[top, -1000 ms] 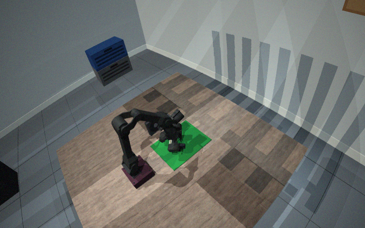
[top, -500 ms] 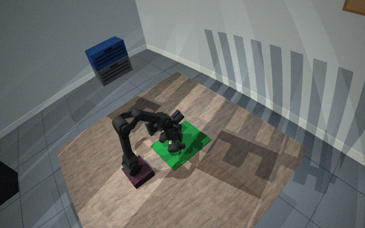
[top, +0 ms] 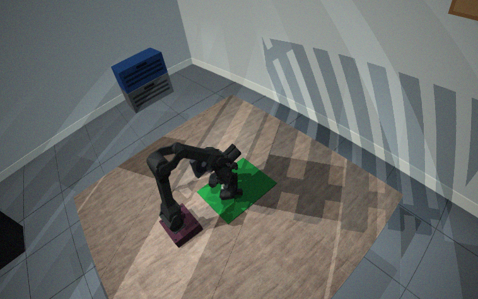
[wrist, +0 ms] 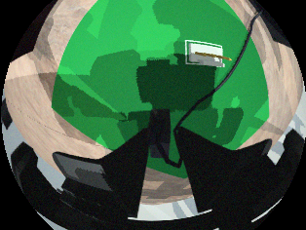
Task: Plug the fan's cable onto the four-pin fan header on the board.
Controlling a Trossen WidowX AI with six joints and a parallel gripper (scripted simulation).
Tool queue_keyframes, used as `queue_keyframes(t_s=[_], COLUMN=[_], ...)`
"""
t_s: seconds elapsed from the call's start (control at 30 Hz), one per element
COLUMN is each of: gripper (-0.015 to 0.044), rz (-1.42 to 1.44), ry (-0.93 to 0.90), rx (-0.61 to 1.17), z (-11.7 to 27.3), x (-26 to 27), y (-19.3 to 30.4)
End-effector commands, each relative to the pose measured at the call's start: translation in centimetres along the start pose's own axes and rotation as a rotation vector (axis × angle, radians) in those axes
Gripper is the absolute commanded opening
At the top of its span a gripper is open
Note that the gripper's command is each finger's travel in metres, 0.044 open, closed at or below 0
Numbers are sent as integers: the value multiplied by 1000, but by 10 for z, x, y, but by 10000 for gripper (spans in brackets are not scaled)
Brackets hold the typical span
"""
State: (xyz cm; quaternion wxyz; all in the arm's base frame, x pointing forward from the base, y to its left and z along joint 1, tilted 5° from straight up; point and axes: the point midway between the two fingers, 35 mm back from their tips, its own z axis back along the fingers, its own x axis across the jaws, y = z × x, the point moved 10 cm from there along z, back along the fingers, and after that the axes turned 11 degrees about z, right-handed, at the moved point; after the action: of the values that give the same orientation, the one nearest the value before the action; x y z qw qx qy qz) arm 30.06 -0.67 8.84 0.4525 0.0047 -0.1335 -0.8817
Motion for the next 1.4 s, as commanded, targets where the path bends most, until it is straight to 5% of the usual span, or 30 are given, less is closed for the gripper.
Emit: queue_keyframes(t_s=[0.0,0.3,1.37], gripper=[97,0,0], rz=[0,0,4], ry=[0,0,2], rx=[1,0,-5], z=[0,2,96], x=[0,0,5], y=[0,1,24])
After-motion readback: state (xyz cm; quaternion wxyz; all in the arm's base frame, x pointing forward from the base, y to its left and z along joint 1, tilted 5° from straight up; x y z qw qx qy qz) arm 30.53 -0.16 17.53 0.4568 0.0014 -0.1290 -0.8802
